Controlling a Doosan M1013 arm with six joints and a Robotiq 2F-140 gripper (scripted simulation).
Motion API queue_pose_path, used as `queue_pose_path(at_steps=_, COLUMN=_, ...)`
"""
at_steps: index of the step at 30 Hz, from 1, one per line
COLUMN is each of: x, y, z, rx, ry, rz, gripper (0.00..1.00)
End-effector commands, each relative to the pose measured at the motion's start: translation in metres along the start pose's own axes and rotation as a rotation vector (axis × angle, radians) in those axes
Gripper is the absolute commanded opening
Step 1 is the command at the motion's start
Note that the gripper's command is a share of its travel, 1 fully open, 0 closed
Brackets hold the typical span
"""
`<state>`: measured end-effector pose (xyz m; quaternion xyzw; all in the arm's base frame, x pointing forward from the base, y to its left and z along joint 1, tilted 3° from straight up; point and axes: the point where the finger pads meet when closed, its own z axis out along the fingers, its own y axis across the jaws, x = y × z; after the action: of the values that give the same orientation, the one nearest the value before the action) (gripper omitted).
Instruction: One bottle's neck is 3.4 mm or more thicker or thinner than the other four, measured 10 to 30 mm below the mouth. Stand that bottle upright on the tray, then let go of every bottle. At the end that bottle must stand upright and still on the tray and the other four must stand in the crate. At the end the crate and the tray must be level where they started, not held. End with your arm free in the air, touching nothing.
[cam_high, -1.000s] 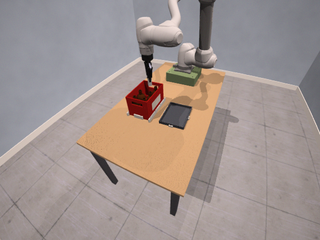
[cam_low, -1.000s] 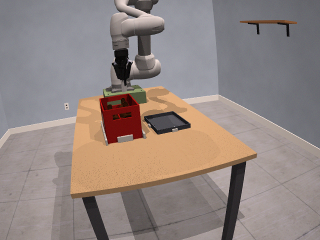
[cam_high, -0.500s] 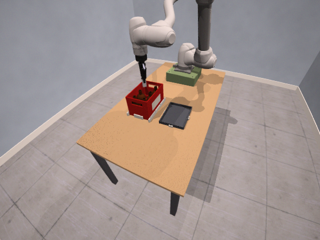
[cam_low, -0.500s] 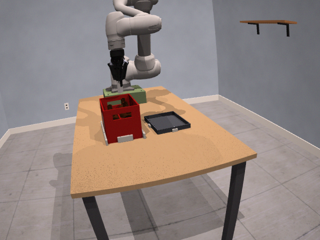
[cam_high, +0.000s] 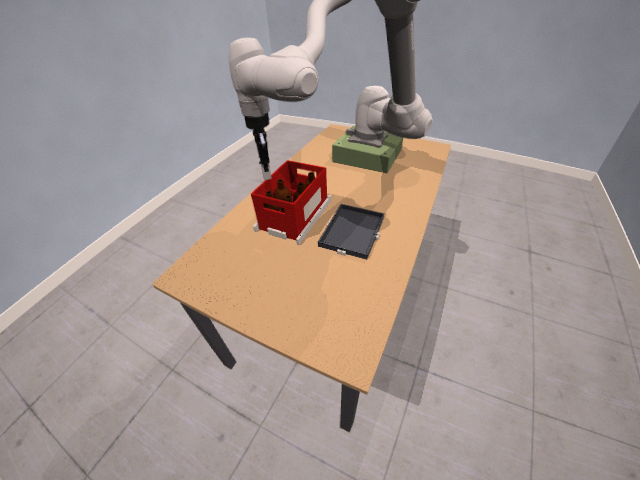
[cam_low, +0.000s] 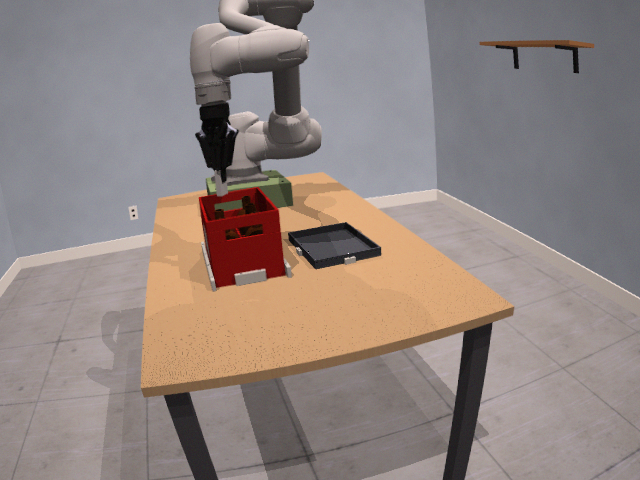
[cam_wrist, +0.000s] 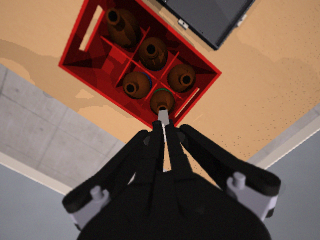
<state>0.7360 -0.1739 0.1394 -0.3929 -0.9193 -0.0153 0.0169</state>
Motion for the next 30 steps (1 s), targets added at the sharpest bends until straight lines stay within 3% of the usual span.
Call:
queue_pose_path(at_steps=1, x=-0.0042, y=-0.0030, z=-0.0002, rx=0.004, ry=0.002, rz=-0.003, gripper=0.00)
queue_pose_path(at_steps=13, x=-0.0042, y=-0.0030, z=-0.0002, rx=0.004, ry=0.002, rz=-0.003, gripper=0.00)
queue_pose_path(at_steps=14, x=-0.0042, y=-0.0030, z=-0.0002, rx=0.004, ry=0.002, rz=-0.003, gripper=0.38)
queue_pose_path(at_steps=30, x=-0.0042, y=-0.0030, z=-0.0002, rx=0.004, ry=0.002, rz=-0.003, gripper=0.38)
